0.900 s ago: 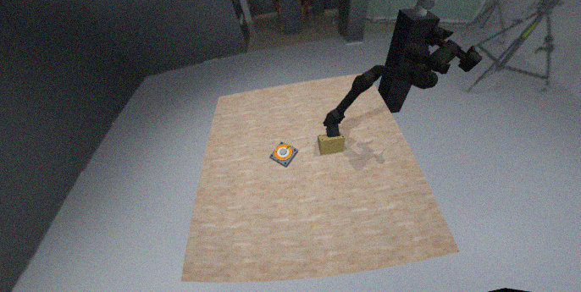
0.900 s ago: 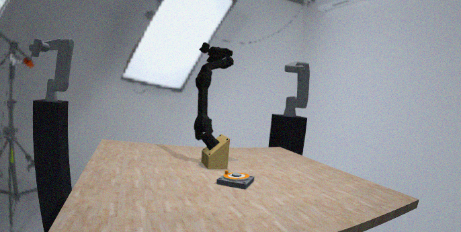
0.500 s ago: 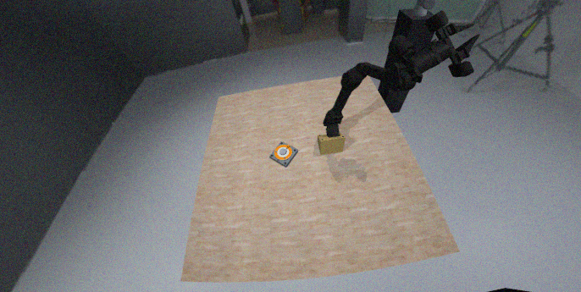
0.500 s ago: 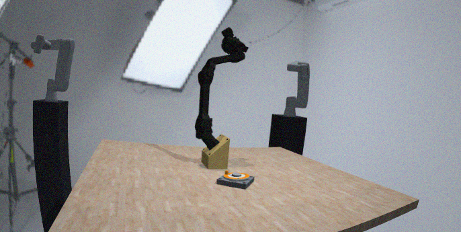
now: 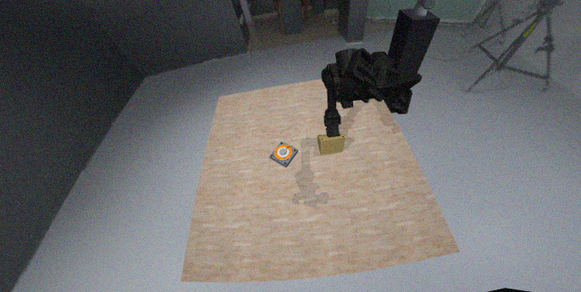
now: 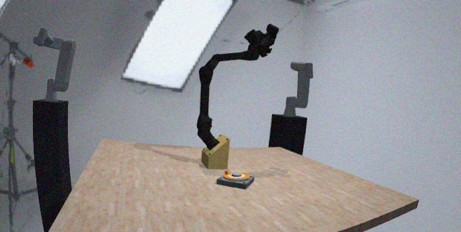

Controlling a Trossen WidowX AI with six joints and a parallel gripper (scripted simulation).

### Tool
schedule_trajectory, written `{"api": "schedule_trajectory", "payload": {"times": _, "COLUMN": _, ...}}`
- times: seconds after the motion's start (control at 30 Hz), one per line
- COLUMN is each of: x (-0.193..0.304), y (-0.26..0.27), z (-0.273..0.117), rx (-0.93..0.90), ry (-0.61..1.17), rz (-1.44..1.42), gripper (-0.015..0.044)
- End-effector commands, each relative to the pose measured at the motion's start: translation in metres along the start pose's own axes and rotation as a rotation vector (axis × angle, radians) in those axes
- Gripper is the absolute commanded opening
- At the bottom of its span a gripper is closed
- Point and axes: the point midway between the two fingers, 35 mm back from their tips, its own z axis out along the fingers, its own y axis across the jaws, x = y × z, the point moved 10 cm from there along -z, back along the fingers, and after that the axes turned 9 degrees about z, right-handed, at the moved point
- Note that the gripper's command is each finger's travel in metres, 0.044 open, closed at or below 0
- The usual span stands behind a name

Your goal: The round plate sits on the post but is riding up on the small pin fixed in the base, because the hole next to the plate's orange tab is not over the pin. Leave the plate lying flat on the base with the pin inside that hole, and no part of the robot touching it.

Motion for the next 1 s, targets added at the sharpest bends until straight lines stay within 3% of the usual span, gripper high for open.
{"api": "schedule_trajectory", "payload": {"times": 0.0, "x": 0.035, "y": -0.031, "z": -0.033, "rx": 0.122, "ry": 0.198, "rz": 0.155, "gripper": 0.0}}
{"api": "schedule_trajectory", "payload": {"times": 0.2, "x": 0.08, "y": -0.071, "z": -0.093, "rx": 0.334, "ry": 0.469, "rz": 0.364, "gripper": 0.0}}
{"api": "schedule_trajectory", "payload": {"times": 0.5, "x": 0.14, "y": -0.106, "z": -0.227, "rx": 0.772, "ry": 0.914, "rz": 0.717, "gripper": 0.0}}
{"api": "schedule_trajectory", "payload": {"times": 0.97, "x": 0.159, "y": -0.071, "z": -0.434, "rx": 1.474, "ry": 1.53, "rz": 1.133, "gripper": 0.0}}
